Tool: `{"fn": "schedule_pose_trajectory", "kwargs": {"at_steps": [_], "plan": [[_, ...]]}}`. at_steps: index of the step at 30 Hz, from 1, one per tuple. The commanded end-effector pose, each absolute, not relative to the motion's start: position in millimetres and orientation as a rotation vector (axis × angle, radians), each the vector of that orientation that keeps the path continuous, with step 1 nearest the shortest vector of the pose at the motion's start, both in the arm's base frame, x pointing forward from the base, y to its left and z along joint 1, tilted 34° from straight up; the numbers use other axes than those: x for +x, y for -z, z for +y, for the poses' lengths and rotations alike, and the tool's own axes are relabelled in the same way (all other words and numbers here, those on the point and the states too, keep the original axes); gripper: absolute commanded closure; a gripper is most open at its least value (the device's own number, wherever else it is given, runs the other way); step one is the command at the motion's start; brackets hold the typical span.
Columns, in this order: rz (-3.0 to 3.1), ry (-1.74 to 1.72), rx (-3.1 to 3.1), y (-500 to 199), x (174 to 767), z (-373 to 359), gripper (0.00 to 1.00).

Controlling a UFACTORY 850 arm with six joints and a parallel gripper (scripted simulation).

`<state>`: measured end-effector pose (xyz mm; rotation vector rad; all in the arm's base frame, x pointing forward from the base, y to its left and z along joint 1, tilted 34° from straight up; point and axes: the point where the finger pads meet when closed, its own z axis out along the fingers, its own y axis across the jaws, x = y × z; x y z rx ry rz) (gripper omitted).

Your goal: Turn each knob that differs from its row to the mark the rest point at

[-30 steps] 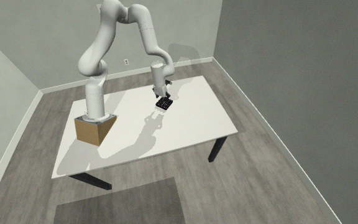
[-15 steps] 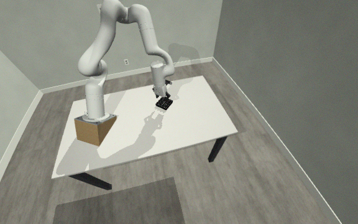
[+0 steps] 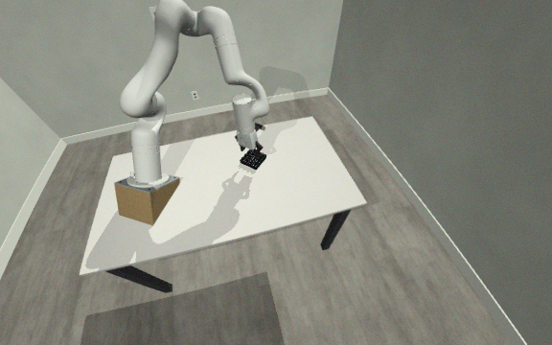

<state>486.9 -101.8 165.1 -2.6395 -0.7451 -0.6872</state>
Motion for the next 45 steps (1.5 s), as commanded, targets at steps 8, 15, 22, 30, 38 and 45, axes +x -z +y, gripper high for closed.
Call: {"fn": "schedule_pose_trajectory", "kwargs": {"at_steps": [8, 15, 22, 30, 38, 45], "plan": [[-0.745, 0.689, -2.64, -165.7, 487.4, -102.3, 0.0], [-0.745, 0.689, -2.64, -165.7, 487.4, -102.3, 0.0], [-0.745, 0.689, -2.64, -165.7, 487.4, -102.3, 0.0], [-0.745, 0.689, -2.64, -165.7, 487.4, -102.3, 0.0], [-0.745, 0.691, -2.639, -164.8, 486.3, -102.9, 0.0], [-0.746, 0.694, -2.636, -162.3, 483.2, -104.6, 0.0]]}}
